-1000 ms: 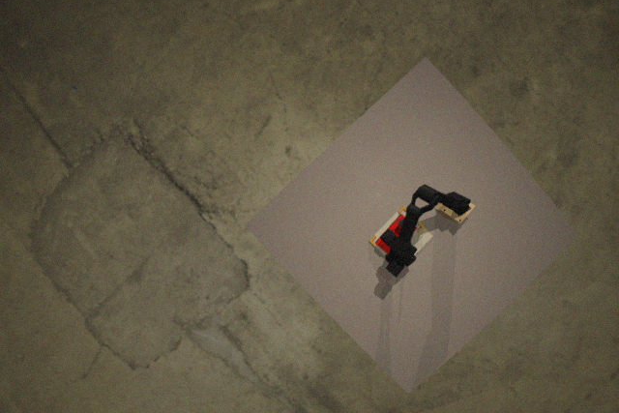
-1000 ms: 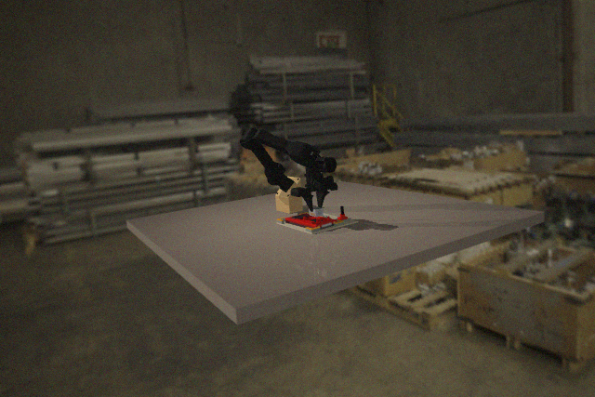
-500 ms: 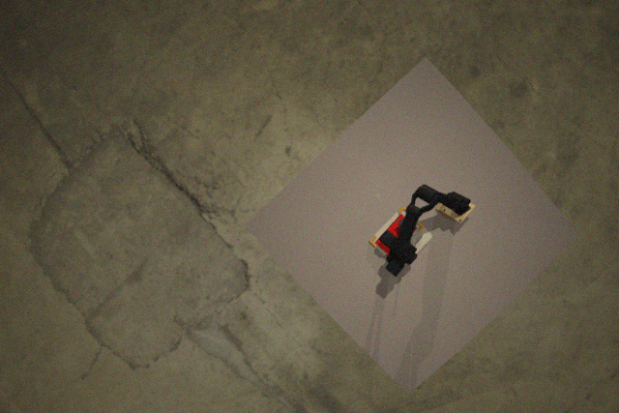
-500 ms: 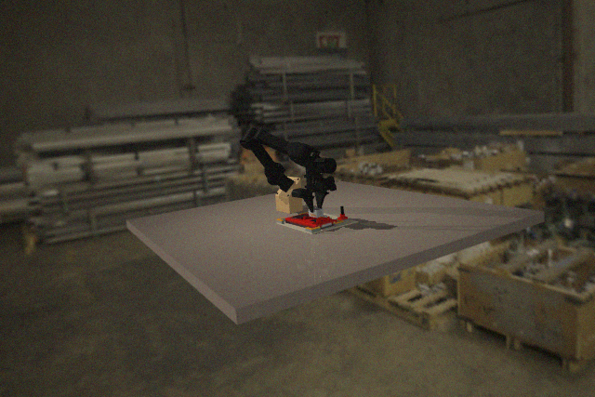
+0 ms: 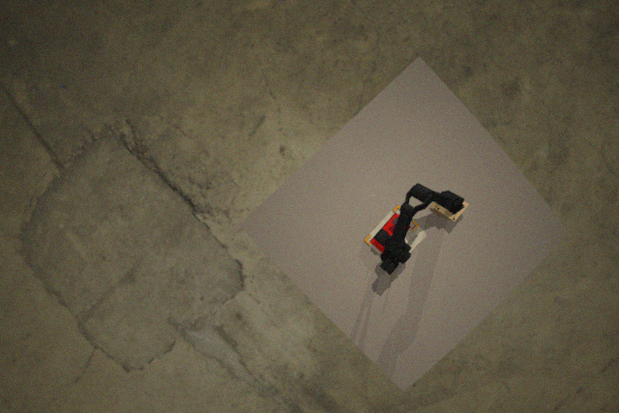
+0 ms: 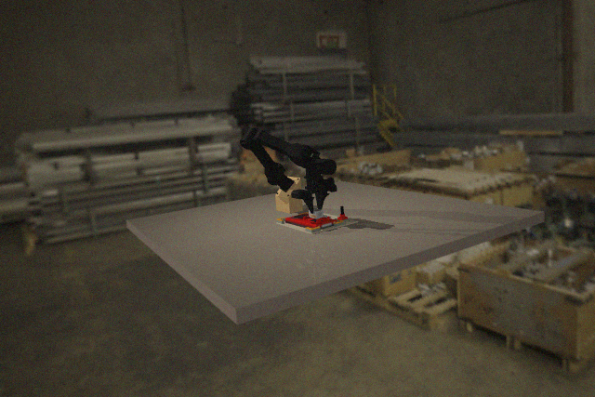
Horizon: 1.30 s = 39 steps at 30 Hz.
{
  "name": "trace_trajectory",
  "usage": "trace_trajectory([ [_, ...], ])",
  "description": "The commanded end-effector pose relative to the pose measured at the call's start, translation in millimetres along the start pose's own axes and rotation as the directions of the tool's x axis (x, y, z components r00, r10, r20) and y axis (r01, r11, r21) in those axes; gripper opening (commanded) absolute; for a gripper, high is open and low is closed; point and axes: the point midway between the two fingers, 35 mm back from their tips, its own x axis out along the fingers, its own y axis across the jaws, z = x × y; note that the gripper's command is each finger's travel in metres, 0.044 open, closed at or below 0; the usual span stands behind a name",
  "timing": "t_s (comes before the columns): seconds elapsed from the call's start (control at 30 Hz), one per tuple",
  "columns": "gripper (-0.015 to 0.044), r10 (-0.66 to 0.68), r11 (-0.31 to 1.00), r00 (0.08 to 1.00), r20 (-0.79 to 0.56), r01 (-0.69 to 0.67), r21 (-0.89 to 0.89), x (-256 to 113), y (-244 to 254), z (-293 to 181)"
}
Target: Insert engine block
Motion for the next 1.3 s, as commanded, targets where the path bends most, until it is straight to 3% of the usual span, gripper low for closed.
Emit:
trace_trajectory([
  [0.0,0.0159,-0.004,1.000,1.000,0.004,0.004,-0.012,0,0,1],
  [1.27,0.0159,-0.004,1.000,1.000,0.004,0.004,-0.009,12,0,1],
])
